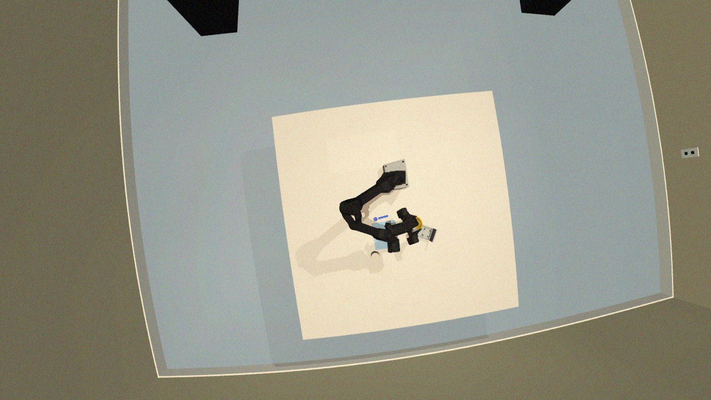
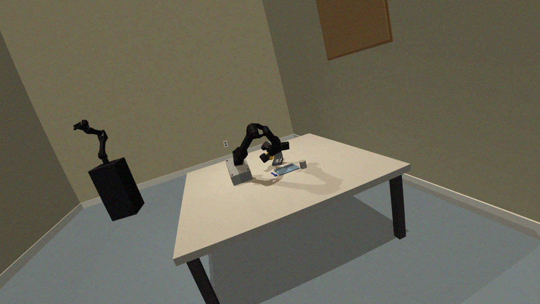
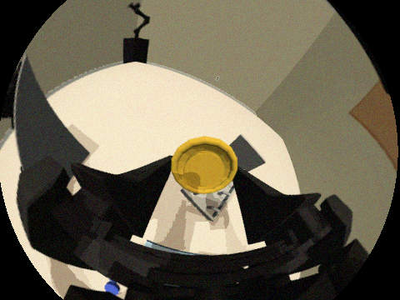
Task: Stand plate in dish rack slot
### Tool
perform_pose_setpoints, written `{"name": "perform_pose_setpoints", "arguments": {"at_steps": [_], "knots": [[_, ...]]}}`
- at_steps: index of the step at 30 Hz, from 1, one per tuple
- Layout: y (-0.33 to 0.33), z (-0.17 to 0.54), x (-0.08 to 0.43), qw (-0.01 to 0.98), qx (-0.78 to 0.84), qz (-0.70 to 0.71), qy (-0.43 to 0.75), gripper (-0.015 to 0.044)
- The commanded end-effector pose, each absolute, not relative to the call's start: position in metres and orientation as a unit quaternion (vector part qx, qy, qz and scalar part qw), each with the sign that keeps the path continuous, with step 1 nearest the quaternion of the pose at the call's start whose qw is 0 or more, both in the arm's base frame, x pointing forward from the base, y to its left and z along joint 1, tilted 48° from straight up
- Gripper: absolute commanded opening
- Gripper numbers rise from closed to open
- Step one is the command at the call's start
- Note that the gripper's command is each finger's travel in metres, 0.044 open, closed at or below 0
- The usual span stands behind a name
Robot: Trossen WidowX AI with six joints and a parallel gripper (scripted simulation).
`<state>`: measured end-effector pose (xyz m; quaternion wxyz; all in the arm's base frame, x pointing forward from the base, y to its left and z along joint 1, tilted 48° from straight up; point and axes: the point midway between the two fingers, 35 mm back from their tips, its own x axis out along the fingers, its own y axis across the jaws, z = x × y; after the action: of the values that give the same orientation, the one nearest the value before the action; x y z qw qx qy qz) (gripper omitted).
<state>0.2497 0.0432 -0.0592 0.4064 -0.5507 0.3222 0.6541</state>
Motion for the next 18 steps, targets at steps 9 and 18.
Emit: {"name": "perform_pose_setpoints", "arguments": {"at_steps": [9, 18], "knots": [[0.030, -0.058, 0.258, 0.526, -0.524, 0.616, 0.263, 0.0000], [0.016, -0.052, 0.264, 0.605, -0.511, 0.573, 0.211, 0.0000]]}}
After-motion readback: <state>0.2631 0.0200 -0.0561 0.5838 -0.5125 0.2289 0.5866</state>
